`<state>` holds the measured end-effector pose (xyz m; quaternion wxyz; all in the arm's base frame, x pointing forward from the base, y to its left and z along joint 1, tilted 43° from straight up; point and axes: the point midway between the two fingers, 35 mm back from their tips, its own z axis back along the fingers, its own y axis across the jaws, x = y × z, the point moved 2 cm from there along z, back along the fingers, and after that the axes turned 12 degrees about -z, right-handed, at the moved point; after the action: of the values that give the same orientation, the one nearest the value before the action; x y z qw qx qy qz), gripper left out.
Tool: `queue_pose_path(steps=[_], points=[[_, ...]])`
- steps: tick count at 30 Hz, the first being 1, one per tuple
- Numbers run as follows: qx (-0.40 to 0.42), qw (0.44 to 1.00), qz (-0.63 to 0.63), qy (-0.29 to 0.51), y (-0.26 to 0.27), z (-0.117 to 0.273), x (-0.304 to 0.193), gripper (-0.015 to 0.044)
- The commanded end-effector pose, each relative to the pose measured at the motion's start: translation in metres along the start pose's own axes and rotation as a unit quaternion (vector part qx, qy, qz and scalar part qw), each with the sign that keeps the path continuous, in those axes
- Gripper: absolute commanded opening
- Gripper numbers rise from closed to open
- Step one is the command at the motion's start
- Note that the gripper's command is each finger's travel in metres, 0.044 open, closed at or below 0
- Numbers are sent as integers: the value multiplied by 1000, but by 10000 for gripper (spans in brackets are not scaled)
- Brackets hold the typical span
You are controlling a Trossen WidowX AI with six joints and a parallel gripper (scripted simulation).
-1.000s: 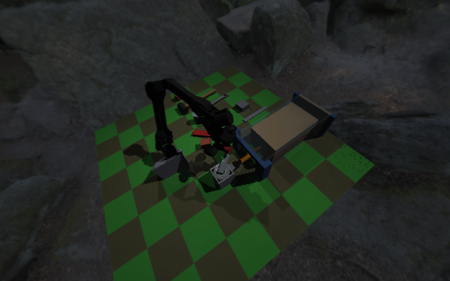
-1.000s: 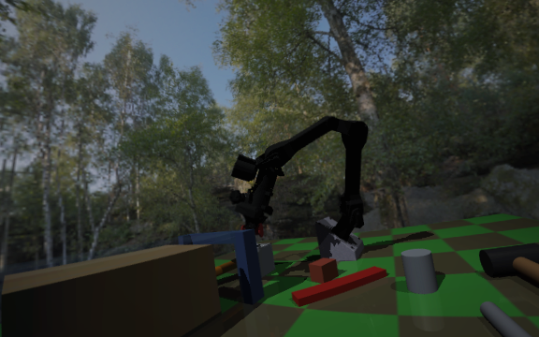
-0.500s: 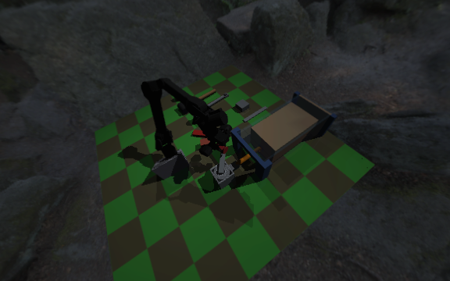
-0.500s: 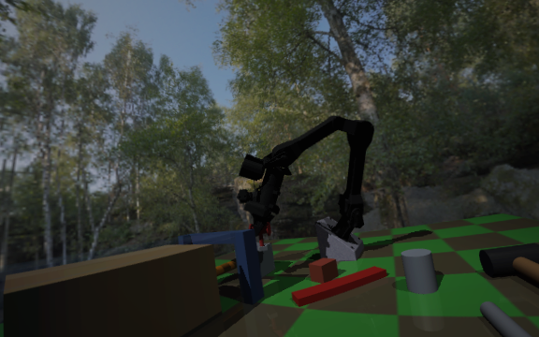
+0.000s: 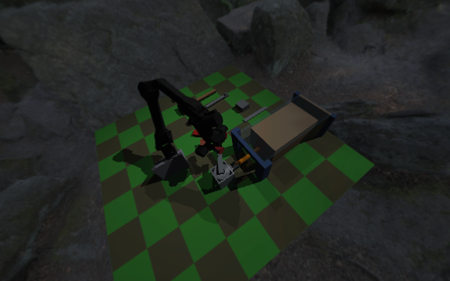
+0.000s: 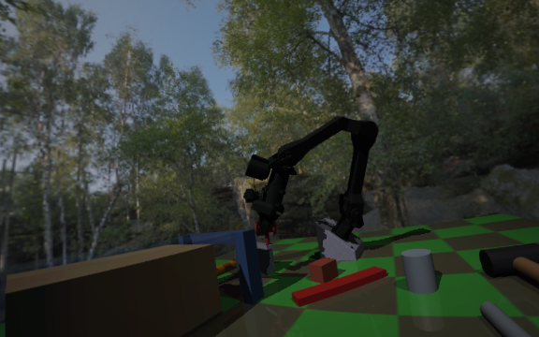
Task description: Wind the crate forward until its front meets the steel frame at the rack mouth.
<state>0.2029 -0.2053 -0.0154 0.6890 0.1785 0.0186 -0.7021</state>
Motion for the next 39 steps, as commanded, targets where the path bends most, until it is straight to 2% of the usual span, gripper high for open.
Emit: queue_pose_path(steps=[1,39], points=[[-12,1000,-6,7,-14,2,-7,0],[-13,1000,-6,6,-67,11,-12,0]])
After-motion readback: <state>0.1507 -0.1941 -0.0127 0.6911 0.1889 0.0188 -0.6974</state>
